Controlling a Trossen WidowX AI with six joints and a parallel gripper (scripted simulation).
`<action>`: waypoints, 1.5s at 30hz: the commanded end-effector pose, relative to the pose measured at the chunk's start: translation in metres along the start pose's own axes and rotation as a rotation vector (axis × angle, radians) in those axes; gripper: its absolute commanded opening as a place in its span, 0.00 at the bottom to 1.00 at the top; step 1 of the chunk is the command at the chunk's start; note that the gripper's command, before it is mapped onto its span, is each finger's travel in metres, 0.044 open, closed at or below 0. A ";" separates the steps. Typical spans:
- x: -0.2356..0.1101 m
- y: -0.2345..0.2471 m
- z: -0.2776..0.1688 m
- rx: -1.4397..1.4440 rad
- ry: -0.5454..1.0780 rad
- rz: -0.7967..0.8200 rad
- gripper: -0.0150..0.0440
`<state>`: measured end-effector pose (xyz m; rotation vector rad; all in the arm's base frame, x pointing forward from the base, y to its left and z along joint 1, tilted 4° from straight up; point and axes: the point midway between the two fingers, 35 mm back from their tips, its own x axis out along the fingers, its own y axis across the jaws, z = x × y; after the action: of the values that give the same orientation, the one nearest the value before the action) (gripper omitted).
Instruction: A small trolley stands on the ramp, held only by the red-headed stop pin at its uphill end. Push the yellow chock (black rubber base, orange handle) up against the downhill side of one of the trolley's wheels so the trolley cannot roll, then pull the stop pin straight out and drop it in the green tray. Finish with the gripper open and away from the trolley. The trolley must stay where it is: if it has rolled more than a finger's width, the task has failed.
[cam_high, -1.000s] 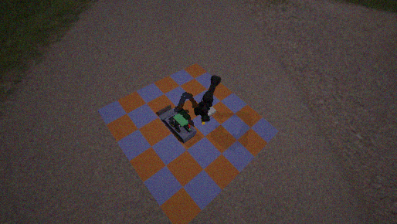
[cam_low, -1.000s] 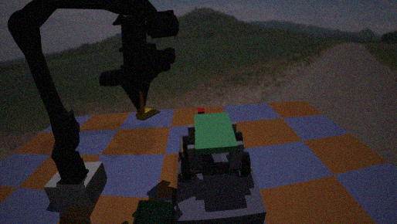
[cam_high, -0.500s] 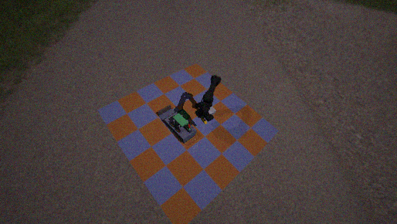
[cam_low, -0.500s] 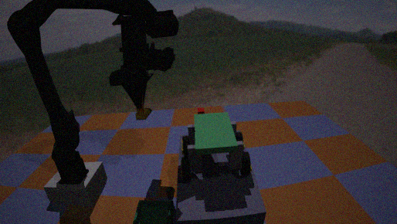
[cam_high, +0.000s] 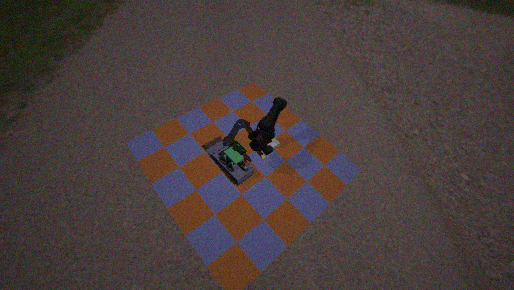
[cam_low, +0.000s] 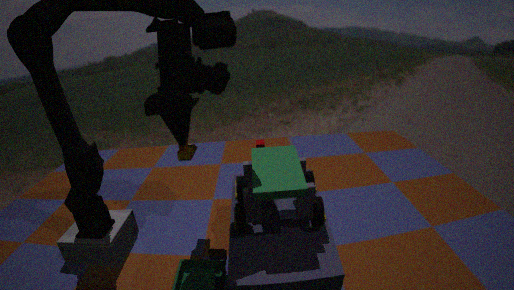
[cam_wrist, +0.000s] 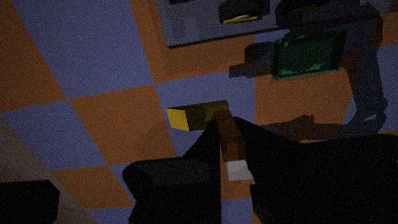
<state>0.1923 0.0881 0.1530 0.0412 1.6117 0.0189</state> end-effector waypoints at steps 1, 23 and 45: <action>0.001 -0.013 0.004 -0.013 -0.004 -0.003 0.25; 0.006 -0.084 0.027 -0.015 -0.005 -0.009 0.25; 0.015 -0.164 0.050 -0.015 -0.007 -0.016 0.25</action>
<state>0.2345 -0.0629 0.1301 0.0284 1.6123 0.0215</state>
